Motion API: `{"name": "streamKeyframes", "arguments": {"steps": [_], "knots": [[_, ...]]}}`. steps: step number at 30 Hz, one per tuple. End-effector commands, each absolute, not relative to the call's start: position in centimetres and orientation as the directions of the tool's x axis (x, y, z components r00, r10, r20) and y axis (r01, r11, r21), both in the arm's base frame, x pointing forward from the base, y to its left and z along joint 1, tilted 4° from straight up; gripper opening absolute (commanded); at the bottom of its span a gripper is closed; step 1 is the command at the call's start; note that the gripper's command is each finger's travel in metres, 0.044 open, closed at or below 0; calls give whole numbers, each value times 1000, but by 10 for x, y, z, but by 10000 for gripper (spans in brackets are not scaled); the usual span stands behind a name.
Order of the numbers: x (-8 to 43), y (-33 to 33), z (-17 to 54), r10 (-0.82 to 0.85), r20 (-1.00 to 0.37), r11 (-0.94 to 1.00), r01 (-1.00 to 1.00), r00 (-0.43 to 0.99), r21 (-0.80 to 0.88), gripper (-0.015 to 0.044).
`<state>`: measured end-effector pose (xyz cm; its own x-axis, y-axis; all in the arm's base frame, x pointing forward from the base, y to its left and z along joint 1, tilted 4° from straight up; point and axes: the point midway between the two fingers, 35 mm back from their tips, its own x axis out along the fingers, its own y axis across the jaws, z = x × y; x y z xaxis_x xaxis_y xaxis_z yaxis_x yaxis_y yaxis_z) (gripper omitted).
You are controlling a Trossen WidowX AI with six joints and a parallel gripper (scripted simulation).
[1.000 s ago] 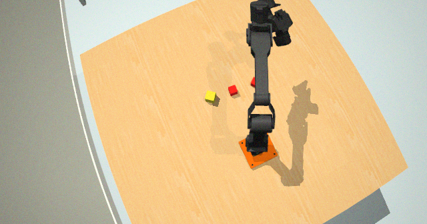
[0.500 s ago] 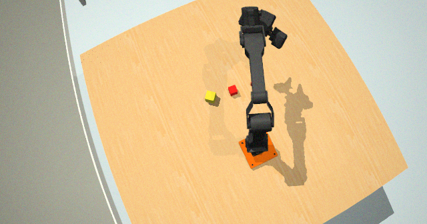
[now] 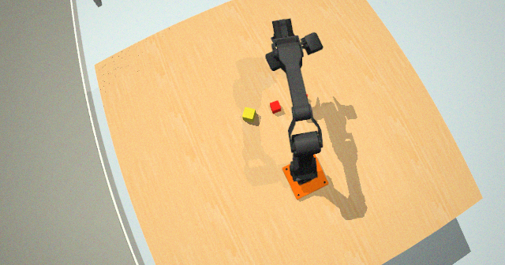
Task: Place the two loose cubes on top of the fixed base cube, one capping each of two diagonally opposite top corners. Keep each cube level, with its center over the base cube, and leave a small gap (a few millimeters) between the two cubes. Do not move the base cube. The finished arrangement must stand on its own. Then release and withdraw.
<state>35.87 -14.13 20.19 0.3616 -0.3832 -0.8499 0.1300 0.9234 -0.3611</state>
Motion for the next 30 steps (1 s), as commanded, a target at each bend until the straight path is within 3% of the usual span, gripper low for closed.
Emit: {"name": "streamKeyframes", "arguments": {"steps": [1, 7, 14, 20, 30], "knots": [[348, -112, 177, -276, -914, 904, -243, 298, -352, 265], [331, -81, 155, -162, -964, 743, -617, 210, -259, 265], [307, -46, 135, -38, -996, 404, -910, 87, -94, 265], [286, -21, 123, 49, -999, 82, -996, -18, 22, 265], [285, -20, 123, 51, -998, 72, -997, -22, 25, 265]]}}
